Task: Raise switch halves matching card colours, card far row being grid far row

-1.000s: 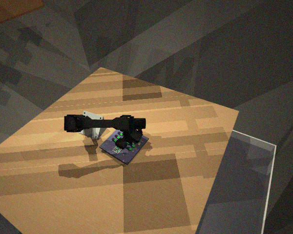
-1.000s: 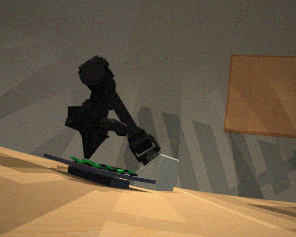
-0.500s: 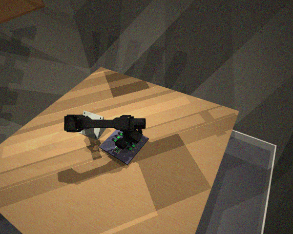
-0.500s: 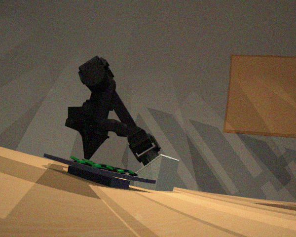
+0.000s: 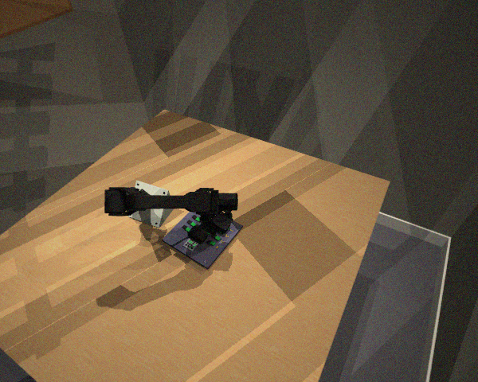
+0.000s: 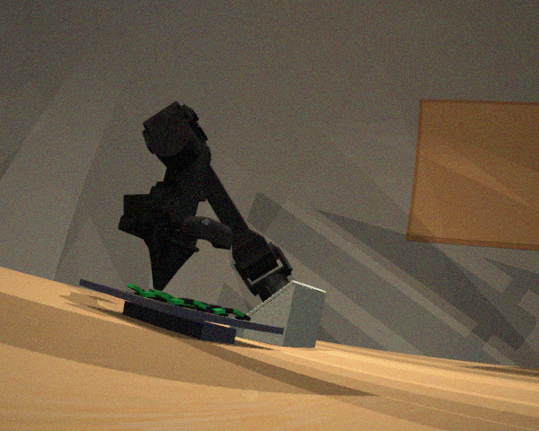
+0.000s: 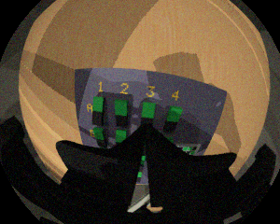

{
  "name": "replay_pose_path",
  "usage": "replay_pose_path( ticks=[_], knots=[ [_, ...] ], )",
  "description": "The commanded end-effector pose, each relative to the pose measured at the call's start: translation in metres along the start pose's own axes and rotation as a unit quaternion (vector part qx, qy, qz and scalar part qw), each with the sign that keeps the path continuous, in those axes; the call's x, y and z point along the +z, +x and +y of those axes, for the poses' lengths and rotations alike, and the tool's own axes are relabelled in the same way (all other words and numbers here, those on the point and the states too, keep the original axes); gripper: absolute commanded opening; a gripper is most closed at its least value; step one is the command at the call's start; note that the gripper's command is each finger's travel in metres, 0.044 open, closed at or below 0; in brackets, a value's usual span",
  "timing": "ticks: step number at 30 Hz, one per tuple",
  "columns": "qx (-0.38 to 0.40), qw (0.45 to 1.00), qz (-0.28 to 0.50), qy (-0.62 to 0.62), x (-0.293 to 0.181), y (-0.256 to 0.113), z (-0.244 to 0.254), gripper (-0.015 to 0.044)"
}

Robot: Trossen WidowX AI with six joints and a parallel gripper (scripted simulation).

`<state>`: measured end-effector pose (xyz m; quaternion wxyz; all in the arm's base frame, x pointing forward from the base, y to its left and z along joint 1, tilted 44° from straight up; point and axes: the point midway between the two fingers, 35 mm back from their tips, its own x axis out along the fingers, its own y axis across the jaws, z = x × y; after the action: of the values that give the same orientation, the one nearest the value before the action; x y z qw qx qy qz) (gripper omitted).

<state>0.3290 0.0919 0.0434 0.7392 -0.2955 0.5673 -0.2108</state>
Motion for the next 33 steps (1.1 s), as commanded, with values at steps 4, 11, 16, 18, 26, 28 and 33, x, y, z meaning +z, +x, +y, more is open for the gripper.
replay_pose_path(
  ticks=[4,11,16,18,26,28,33],
  knots=[
    [-0.002,1.000,0.000,-0.003,-0.0003,0.0018,-0.0001,0.0000],
    [-0.002,1.000,0.000,-0.003,-0.0004,0.0027,-0.0001,0.0000],
    [-0.002,1.000,0.000,-0.003,-0.0004,0.0034,-0.0001,0.0000],
    [-0.002,1.000,0.000,-0.003,-0.0004,0.0037,-0.0001,0.0000],
    [-0.002,1.000,0.000,-0.003,-0.0004,0.0047,-0.0001,0.0000],
    [-0.002,1.000,0.000,-0.003,-0.0004,0.0050,-0.0001,0.0000],
    [-0.002,1.000,0.000,-0.003,-0.0004,0.0057,-0.0001,0.0000]
  ],
)
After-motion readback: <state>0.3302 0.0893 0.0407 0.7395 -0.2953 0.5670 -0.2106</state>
